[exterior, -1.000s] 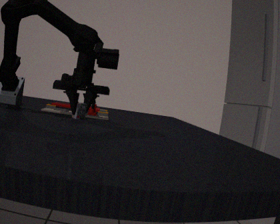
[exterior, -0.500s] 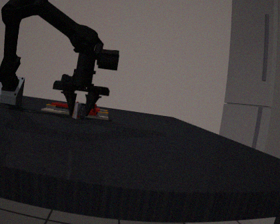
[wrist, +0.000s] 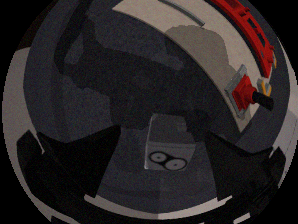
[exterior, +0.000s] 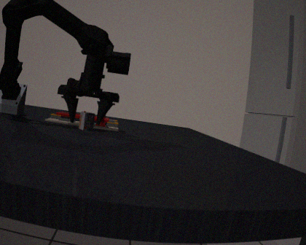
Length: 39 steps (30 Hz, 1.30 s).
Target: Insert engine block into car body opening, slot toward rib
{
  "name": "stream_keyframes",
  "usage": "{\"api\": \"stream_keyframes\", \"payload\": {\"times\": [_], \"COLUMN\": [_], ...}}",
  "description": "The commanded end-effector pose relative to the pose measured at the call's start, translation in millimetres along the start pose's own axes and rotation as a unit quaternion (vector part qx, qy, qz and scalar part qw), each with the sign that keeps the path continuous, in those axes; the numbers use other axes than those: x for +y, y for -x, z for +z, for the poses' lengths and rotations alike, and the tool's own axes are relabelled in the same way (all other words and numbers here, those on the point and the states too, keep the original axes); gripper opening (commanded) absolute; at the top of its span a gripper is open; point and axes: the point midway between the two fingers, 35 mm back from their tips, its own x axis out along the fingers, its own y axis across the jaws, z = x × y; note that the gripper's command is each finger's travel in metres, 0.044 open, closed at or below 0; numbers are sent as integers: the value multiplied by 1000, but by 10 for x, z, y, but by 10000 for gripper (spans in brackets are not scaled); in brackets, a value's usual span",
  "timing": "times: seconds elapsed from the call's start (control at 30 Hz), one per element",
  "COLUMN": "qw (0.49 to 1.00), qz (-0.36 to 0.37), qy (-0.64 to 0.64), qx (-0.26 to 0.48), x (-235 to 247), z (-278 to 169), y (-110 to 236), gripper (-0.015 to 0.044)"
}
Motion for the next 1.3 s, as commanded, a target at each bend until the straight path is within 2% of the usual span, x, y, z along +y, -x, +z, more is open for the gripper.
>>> {"api": "stream_keyframes", "payload": {"times": [0.0,0.2,0.7,0.97,1.27], "qw": [1000,1000,1000,991,959], "qz": [-3,-3,-4,-4,-4], "qy": [-4,-4,-3,-130,-283], "qx": [0,0,4,3,2], "x": [-21,-21,-23,-24,-25], "z": [-21,-20,-16,-17,-18], "y": [179,368,333,356,385], "gripper": [440,440,440,440,440]}}
